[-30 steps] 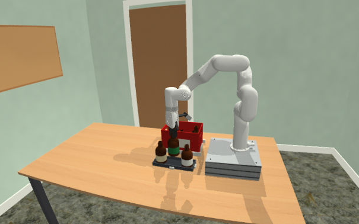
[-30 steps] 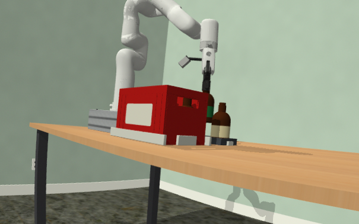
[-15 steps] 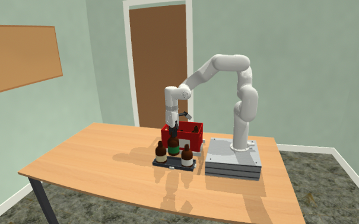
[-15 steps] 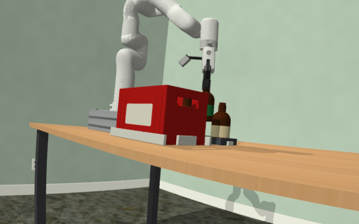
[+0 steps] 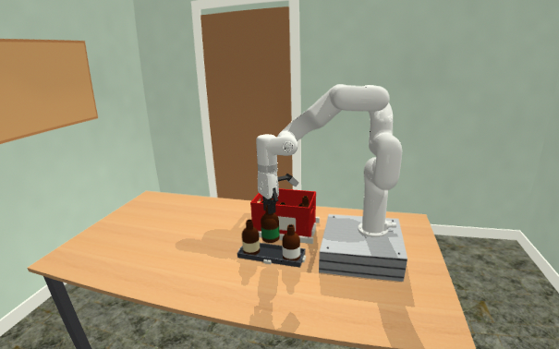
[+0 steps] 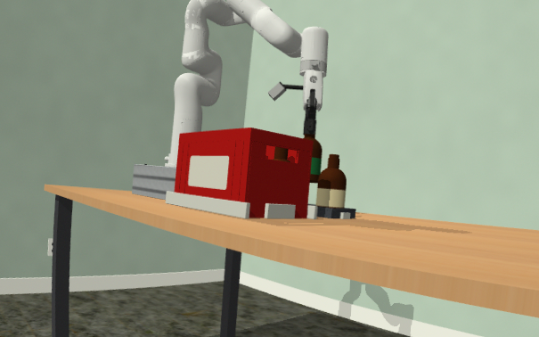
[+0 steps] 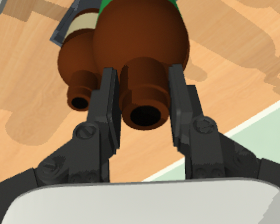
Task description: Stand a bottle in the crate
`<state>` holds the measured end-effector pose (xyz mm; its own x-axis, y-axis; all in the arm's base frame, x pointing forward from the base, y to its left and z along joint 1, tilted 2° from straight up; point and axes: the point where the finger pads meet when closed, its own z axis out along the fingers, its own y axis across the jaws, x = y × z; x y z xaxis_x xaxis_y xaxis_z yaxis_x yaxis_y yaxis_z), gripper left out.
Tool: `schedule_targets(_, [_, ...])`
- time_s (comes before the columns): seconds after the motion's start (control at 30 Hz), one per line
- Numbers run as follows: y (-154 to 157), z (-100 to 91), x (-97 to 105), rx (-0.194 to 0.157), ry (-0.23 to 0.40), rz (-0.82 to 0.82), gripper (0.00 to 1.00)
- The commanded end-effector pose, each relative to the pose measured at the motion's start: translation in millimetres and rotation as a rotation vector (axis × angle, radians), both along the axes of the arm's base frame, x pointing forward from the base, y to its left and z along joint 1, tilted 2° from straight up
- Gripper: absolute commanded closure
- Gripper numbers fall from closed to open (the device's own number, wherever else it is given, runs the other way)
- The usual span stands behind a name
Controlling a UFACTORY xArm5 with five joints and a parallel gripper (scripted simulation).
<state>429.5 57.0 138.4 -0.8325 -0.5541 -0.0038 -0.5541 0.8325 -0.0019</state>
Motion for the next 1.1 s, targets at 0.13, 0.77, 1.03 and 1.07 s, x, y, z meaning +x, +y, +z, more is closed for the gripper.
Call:
schedule_targets(0.13, [0.2, 2.5, 1.2, 0.001, -0.004, 0.0, 1.0])
schedule_targets(0.77, [0.2, 16.1, 1.0, 0.001, -0.004, 0.0, 1.0])
schedule_targets(1.03, [0.5, 23.4, 0.9, 0.001, -0.004, 0.0, 1.0])
schedule_targets(1.07, [0.5, 24.6, 0.9, 0.001, -0.004, 0.0, 1.0])
